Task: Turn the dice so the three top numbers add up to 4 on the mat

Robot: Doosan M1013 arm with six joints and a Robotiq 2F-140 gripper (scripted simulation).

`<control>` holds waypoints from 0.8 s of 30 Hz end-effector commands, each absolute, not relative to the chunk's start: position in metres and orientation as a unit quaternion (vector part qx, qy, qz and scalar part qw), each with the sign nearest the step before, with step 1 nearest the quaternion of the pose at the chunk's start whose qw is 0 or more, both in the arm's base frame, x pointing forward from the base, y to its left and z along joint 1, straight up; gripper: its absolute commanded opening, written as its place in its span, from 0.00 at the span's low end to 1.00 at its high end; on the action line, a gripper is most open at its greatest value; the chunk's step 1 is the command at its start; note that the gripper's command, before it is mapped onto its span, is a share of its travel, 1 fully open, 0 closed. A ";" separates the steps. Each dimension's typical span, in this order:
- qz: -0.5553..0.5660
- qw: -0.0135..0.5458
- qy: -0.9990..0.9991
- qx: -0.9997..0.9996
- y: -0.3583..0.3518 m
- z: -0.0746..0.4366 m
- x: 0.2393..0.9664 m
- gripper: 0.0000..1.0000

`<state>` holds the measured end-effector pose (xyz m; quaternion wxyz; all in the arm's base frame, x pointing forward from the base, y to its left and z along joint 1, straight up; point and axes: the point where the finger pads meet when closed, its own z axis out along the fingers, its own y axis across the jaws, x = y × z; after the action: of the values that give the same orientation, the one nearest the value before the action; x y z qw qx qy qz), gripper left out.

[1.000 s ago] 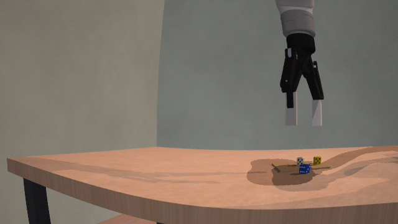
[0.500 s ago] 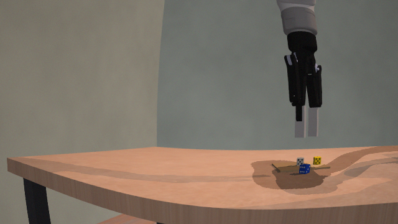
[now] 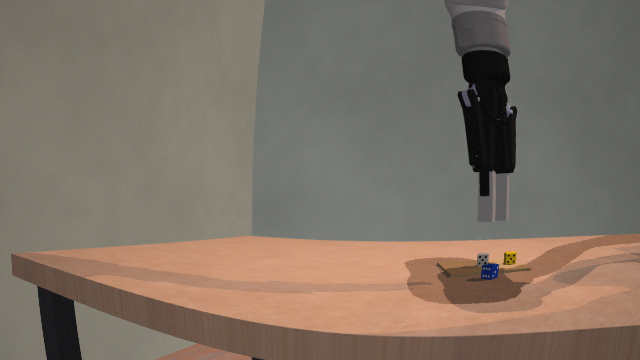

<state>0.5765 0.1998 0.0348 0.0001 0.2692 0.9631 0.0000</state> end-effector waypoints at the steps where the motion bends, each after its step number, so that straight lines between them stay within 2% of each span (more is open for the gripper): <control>1: 0.000 0.000 0.963 0.269 0.200 0.035 0.576 0.21; 24: 0.000 0.000 0.963 0.269 0.200 0.029 0.576 0.21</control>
<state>0.5764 0.1998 0.0309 0.0001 0.2693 0.9631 -0.0001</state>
